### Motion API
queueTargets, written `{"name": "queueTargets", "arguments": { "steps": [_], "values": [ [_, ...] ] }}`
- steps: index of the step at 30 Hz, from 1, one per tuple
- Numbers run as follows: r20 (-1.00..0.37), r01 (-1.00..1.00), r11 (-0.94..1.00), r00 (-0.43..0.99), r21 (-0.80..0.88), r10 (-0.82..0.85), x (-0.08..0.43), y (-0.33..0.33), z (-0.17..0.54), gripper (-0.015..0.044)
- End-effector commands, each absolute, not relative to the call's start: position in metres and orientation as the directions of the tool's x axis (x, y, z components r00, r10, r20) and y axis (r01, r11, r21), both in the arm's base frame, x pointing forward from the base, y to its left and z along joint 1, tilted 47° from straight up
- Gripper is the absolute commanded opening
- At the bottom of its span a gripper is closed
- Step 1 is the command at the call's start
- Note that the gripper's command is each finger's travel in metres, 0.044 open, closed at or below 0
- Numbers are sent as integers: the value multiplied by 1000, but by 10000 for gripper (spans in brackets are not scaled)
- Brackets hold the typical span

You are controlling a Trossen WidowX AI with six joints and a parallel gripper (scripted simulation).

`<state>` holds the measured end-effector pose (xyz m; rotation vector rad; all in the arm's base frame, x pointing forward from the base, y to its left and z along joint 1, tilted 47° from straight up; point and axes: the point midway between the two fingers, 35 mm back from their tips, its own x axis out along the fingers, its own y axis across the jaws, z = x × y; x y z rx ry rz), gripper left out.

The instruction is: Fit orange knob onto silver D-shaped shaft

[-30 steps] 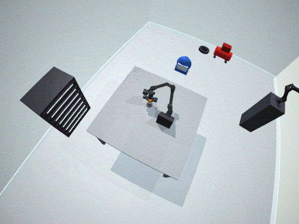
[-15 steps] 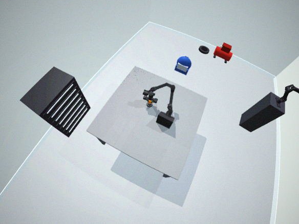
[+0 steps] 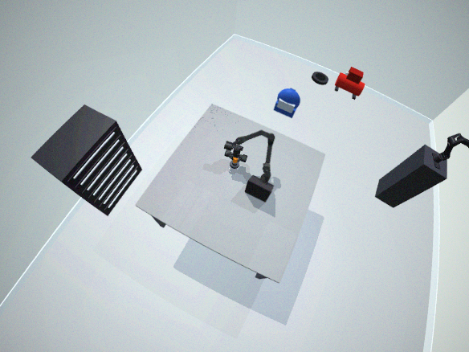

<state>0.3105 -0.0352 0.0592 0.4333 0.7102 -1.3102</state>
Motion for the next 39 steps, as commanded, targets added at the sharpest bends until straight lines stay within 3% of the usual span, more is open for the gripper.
{"name": "queueTargets", "arguments": {
  "steps": [1, 11, 18, 39],
  "values": [
    [-686, 969, 225, 96, -101, -721, 311, -36, 59, 0],
    [-687, 971, 219, 96, -94, -721, 312, -33, 62, 0],
    [-686, 995, 84, 96, 51, -721, 314, -34, 62, 0],
    [-686, 995, 84, 96, 51, -721, 310, -35, 60, 0]
  ]
}}
